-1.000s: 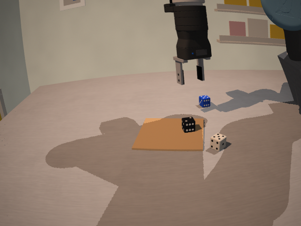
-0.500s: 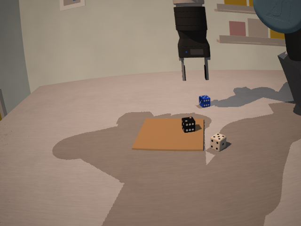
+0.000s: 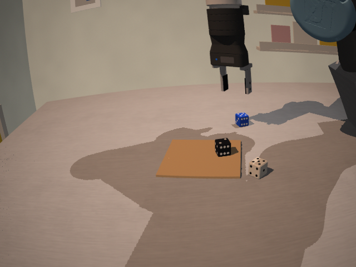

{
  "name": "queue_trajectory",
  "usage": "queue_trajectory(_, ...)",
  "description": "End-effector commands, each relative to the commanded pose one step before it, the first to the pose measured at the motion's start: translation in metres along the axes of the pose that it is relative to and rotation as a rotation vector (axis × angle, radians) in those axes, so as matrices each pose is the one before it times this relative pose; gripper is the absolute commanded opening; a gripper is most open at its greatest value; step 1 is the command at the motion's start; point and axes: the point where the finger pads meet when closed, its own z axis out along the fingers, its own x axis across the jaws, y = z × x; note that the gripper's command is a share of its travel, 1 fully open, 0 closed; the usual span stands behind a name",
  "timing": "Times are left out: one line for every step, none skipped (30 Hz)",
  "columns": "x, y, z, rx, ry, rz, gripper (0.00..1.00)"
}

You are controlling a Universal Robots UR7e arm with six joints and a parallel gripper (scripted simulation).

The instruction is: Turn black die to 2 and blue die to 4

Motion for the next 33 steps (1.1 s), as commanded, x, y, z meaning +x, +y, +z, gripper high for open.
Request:
queue_trajectory(0.00082, -0.00552, -0.00009, -0.00150, -0.00324, 0.14736, 1.00)
queue_trajectory(0.00008, -0.00156, 0.00000, -0.00045, -0.00077, 0.04224, 1.00)
queue_trajectory(0.00002, -0.00146, 0.00000, -0.00047, -0.00077, 0.04077, 1.00)
queue_trajectory(-0.00004, -0.00135, -0.00001, -0.00049, -0.00074, 0.03864, 1.00)
queue_trajectory(0.00000, -0.00002, 0.00000, -0.00001, -0.00001, 0.00061, 1.00)
queue_trajectory(-0.00009, -0.00128, -0.00001, -0.00051, -0.00074, 0.03768, 1.00)
queue_trajectory(-0.00013, -0.00119, -0.00001, -0.00052, -0.00072, 0.03608, 1.00)
queue_trajectory(-0.00016, -0.00110, -0.00002, -0.00053, -0.00069, 0.03443, 1.00)
queue_trajectory(-0.00019, -0.00102, -0.00002, -0.00053, -0.00067, 0.03276, 1.00)
queue_trajectory(-0.00021, -0.00094, -0.00002, -0.00053, -0.00064, 0.03106, 1.00)
queue_trajectory(-0.00022, -0.00086, -0.00002, -0.00053, -0.00061, 0.02934, 1.00)
queue_trajectory(-0.00023, -0.00078, -0.00002, -0.00052, -0.00057, 0.02760, 1.00)
queue_trajectory(-0.00024, -0.00071, -0.00002, -0.00051, -0.00054, 0.02586, 1.00)
queue_trajectory(0.00000, 0.00000, 0.00000, 0.00000, 0.00000, 0.00000, 1.00)
queue_trajectory(0.00000, 0.00000, 0.00000, 0.00000, 0.00000, 0.00000, 1.00)
queue_trajectory(-0.00024, -0.00064, -0.00002, -0.00049, -0.00050, 0.02411, 1.00)
queue_trajectory(-0.00023, -0.00058, -0.00002, -0.00047, -0.00047, 0.02237, 1.00)
queue_trajectory(-0.00023, -0.00052, -0.00002, -0.00045, -0.00043, 0.02064, 1.00)
queue_trajectory(-0.00022, -0.00046, -0.00002, -0.00042, -0.00039, 0.01892, 1.00)
queue_trajectory(-0.00021, -0.00041, -0.00002, -0.00040, -0.00036, 0.01723, 1.00)
queue_trajectory(-0.00019, -0.00036, -0.00002, -0.00037, -0.00032, 0.01558, 1.00)
queue_trajectory(-0.00018, -0.00032, -0.00002, -0.00033, -0.00029, 0.01396, 1.00)
queue_trajectory(-0.00016, -0.00028, -0.00002, -0.00030, -0.00026, 0.01238, 1.00)
queue_trajectory(-0.00014, -0.00024, -0.00002, -0.00027, -0.00022, 0.01086, 1.00)
queue_trajectory(-0.00013, -0.00020, -0.00001, -0.00024, -0.00019, 0.00941, 1.00)
queue_trajectory(-0.00011, -0.00017, -0.00001, -0.00020, -0.00017, 0.00802, 1.00)
queue_trajectory(-0.00009, -0.00014, -0.00001, -0.00017, -0.00014, 0.00671, 1.00)
queue_trajectory(-0.00008, -0.00011, -0.00001, -0.00014, -0.00011, 0.00550, 1.00)
queue_trajectory(-0.00006, -0.00009, -0.00001, -0.00011, -0.00009, 0.00437, 1.00)
queue_trajectory(-0.00005, -0.00007, -0.00001, -0.00009, -0.00007, 0.00336, 1.00)
queue_trajectory(0.00000, 0.00000, 0.00000, 0.00000, 0.00000, 0.00000, 1.00)
queue_trajectory(0.00000, 0.00000, 0.00000, 0.00000, 0.00000, 0.00000, 1.00)
queue_trajectory(-0.00004, -0.00005, 0.00000, -0.00006, -0.00005, 0.00246, 1.00)
